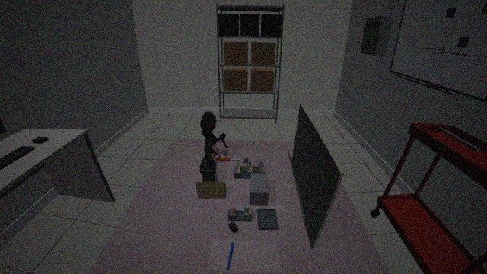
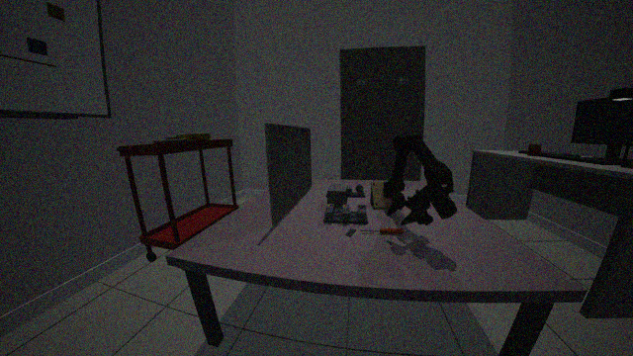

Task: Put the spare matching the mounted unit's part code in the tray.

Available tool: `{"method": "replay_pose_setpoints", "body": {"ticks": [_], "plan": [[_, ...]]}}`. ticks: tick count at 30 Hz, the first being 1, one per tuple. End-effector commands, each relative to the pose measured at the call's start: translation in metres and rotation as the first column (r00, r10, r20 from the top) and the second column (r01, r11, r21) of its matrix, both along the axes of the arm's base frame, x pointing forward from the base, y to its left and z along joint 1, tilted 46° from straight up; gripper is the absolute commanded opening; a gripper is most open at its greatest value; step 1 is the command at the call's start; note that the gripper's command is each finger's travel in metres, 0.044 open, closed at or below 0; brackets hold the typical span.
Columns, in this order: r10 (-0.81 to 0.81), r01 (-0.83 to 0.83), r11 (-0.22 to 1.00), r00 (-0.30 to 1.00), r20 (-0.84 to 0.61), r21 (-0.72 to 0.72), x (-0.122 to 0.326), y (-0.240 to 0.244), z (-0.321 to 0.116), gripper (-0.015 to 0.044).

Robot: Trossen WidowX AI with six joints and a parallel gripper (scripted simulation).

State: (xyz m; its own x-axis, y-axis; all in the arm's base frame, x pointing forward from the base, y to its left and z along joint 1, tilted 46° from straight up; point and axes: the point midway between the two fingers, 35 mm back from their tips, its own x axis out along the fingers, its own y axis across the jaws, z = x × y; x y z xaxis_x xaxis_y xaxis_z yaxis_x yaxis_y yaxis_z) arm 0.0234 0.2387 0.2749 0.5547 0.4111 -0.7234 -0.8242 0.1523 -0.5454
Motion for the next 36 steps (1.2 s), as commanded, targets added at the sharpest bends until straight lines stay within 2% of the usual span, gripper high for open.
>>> {"method": "replay_pose_setpoints", "body": {"ticks": [1, 7, 10, 12, 17, 26, 28, 36], "plan": [[0.0, 0.0, 1.0, 1.0, 0.0, 0.0, 0.0, 0.0, 0.0, 0.0426], [-0.003, 0.003, 1.0, 1.0, -0.001, 0.004, 0.0, 0.0, 0.001, 0.044], [-0.041, 0.041, 0.997, 0.999, -0.014, 0.071, 0.005, 0.002, 0.009, 0.044], [-0.085, 0.09, 0.986, 0.996, -0.037, 0.143, 0.012, 0.004, 0.018, 0.044], [-0.159, 0.182, 0.968, 0.978, -0.139, 0.173, 0.027, 0.025, 0.013, 0.044], [-0.384, 0.411, 0.908, 0.895, -0.228, 0.082, 0.126, 0.03, -0.002, 0.044], [-0.413, 0.432, 0.899, 0.891, -0.191, 0.071, 0.147, 0.018, 0.005, 0.044], [-0.548, 0.556, 0.828, 0.78, -0.301, -0.067, 0.232, -0.024, -0.029, 0.044]]}}
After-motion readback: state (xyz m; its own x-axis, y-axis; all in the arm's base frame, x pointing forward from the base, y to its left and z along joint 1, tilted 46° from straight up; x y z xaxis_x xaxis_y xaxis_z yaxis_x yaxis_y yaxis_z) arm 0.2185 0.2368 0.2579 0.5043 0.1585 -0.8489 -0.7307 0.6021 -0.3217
